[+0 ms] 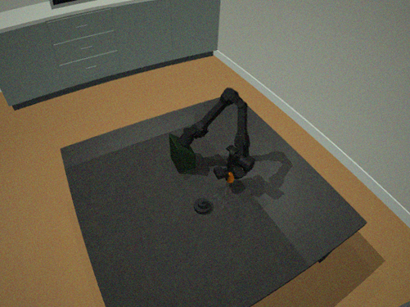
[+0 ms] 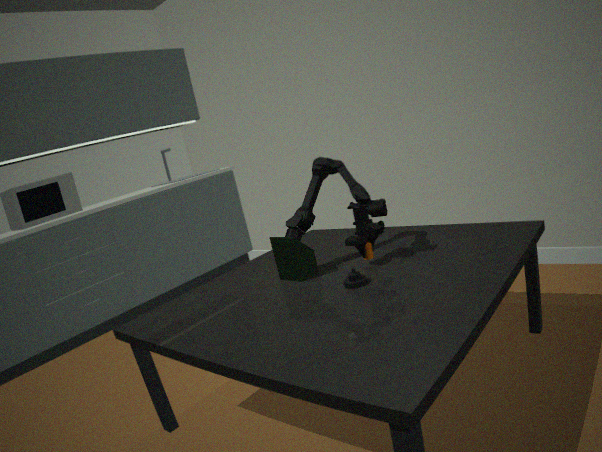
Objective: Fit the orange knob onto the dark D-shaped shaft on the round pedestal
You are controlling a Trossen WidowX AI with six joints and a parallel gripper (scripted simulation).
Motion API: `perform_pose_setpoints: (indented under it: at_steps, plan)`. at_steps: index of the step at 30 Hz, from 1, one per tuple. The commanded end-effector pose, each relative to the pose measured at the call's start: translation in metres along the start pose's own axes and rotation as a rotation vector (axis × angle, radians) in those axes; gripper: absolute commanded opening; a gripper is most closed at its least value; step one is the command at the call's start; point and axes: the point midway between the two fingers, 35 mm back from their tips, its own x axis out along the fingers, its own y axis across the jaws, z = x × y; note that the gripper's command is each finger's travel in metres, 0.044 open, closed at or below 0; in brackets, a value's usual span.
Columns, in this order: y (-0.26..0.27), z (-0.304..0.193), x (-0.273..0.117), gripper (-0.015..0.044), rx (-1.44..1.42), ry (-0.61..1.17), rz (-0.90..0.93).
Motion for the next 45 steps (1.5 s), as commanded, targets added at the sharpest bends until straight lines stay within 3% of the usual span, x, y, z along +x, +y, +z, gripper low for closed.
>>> perform_pose_setpoints:
  at_steps: [1, 16, 45]
  plan:
    - [0.000, 0.007, -0.027, 0.0000, -0.011, -0.017, 0.003]
    - [-0.004, -0.004, -0.116, 0.0000, -0.008, -0.016, 0.014]
    - [-0.059, 0.040, -0.105, 0.0000, -0.005, -0.021, 0.001]
